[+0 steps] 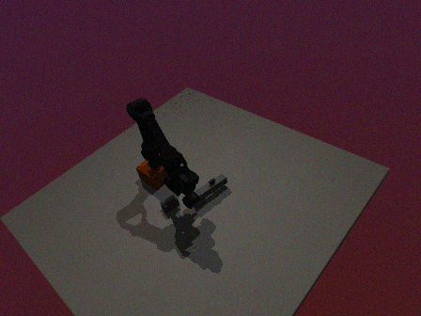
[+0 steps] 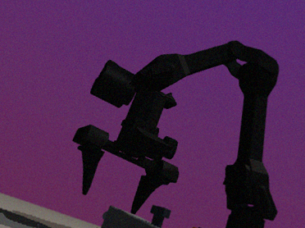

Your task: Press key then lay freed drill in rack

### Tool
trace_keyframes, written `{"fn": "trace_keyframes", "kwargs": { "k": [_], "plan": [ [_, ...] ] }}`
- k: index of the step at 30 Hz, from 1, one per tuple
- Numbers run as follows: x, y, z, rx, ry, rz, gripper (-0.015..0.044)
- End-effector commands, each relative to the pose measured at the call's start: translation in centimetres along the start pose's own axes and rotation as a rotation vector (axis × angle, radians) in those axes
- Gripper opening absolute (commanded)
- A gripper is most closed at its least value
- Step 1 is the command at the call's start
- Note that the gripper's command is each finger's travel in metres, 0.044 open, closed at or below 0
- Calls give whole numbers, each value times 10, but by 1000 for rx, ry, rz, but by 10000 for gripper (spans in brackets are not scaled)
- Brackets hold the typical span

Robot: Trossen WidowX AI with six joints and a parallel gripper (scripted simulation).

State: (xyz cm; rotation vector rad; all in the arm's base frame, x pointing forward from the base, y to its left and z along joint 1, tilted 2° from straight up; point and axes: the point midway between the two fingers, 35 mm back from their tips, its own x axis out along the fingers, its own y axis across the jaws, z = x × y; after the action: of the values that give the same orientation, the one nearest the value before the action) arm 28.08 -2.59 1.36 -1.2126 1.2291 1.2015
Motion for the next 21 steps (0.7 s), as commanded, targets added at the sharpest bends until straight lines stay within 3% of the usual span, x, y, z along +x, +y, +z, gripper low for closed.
{"fn": "trace_keyframes", "kwargs": {
  "k": [1,21],
  "plan": [
    [2,2,-1,-16,3,3,440],
    [21,0,4,-16,2,3,440]
  ]
}}
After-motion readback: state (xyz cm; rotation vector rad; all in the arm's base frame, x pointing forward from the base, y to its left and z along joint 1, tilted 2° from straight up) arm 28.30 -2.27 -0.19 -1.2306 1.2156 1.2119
